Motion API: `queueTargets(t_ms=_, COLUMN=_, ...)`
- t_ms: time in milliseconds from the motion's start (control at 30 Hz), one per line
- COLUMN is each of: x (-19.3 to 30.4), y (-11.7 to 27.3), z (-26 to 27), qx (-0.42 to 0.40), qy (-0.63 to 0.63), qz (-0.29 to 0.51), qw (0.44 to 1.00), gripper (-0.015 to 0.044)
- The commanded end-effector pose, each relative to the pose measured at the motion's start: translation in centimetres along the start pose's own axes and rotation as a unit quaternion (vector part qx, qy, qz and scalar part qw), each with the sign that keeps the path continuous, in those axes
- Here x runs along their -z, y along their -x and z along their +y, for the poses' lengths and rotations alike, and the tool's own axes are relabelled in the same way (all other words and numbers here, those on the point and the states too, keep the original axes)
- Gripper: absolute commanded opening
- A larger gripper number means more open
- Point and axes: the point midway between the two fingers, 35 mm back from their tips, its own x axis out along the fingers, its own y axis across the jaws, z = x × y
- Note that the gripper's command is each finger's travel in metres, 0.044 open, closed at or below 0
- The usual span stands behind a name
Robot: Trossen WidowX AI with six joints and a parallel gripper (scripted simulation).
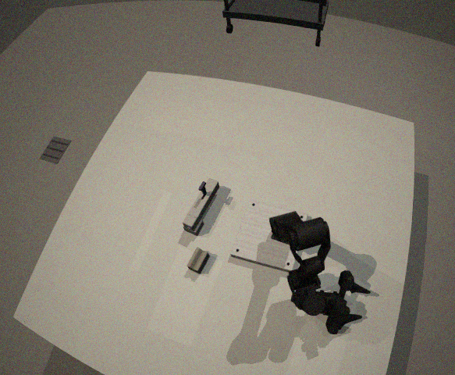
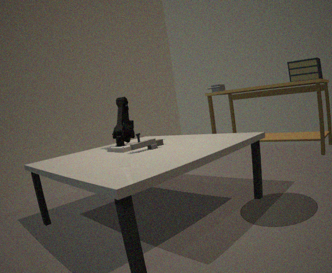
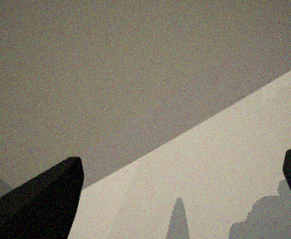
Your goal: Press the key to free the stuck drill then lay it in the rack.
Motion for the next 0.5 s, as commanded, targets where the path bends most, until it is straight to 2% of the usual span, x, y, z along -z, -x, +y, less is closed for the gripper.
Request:
queueTargets(t_ms=0, x=0.0, y=0.0, z=0.0, qx=0.000, qy=0.000, qz=0.000, qw=1.000, gripper=0.0374)
queueTargets(t_ms=267, x=-0.1, y=0.1, z=-0.2, qx=0.004, qy=-0.001, qz=-0.002, qw=1.000, gripper=0.0164)
queueTargets(t_ms=467, x=-3.6, y=5.5, z=-7.0, qx=0.148, qy=-0.032, qz=-0.059, qw=0.987, gripper=0.0006)
